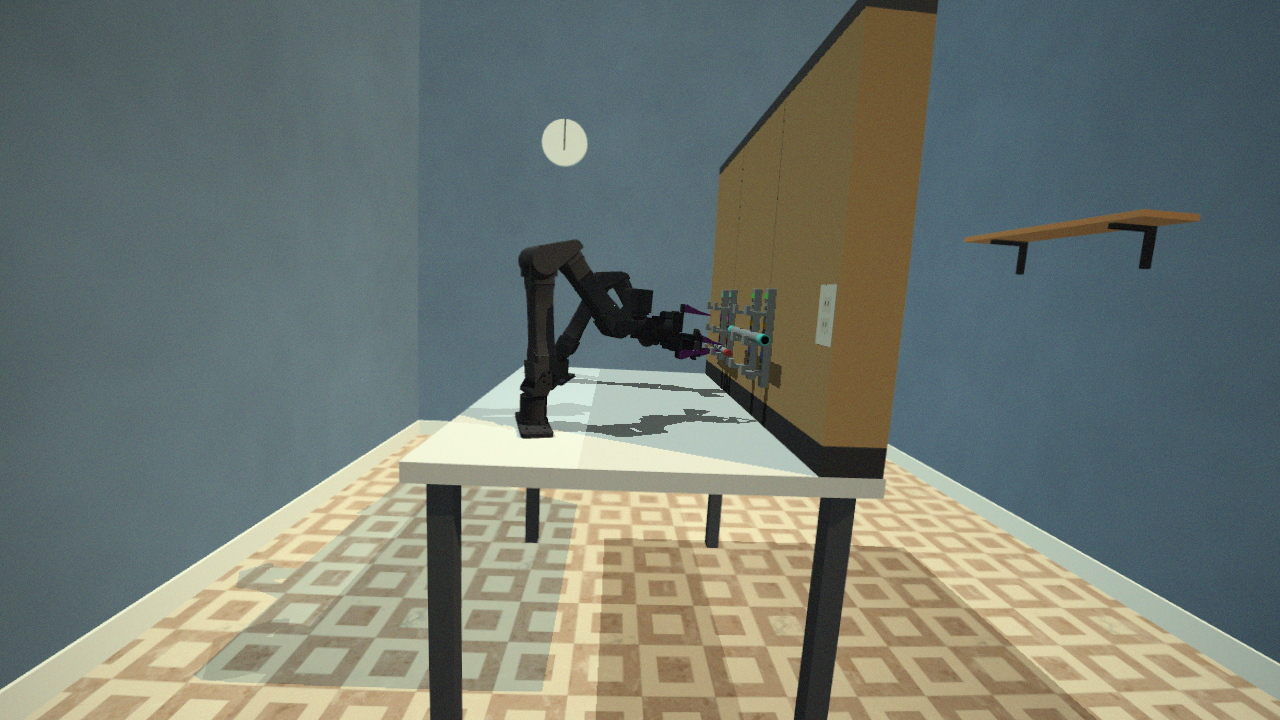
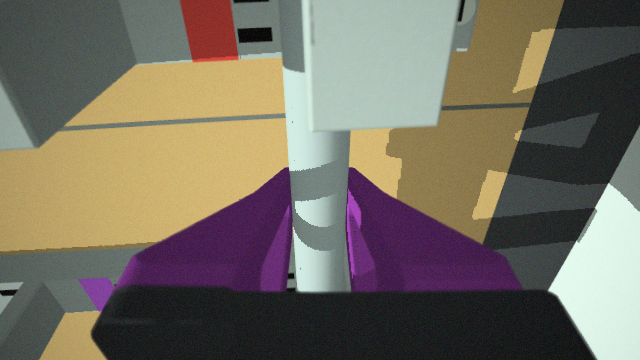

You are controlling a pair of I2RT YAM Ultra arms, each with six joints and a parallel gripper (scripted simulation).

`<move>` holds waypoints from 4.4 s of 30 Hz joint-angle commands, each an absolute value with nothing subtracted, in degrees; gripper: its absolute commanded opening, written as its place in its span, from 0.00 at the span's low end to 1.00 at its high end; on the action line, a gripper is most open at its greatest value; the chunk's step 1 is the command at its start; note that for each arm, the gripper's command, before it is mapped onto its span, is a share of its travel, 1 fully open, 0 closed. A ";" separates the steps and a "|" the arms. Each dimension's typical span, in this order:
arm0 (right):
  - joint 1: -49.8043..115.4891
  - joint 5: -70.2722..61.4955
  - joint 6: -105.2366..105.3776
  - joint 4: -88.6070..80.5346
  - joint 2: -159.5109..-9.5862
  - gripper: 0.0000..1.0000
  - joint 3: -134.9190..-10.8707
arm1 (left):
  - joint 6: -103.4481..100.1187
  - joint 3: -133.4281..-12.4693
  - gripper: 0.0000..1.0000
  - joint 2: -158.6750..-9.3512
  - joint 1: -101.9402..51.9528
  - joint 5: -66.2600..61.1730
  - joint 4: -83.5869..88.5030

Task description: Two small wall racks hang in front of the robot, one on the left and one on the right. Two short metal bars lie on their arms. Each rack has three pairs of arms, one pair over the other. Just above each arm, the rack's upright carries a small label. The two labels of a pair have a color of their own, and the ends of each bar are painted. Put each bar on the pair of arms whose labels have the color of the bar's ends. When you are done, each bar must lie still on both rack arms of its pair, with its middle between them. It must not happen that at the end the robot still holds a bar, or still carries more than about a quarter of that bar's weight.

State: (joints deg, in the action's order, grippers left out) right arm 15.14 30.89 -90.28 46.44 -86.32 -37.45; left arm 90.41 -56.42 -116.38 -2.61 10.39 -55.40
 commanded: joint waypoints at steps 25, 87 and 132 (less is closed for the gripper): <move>15.68 31.16 -89.96 48.66 -86.38 1.00 -37.66 | 90.02 -56.68 0.00 -116.39 -1.93 10.17 -59.63; 15.68 31.16 -89.96 48.66 -86.38 1.00 -37.66 | 90.01 -56.51 0.00 -117.11 -1.93 10.18 -60.54; 15.68 31.16 -89.96 48.66 -86.38 1.00 -37.66 | 90.01 -56.47 0.36 -117.42 -1.93 10.18 -60.95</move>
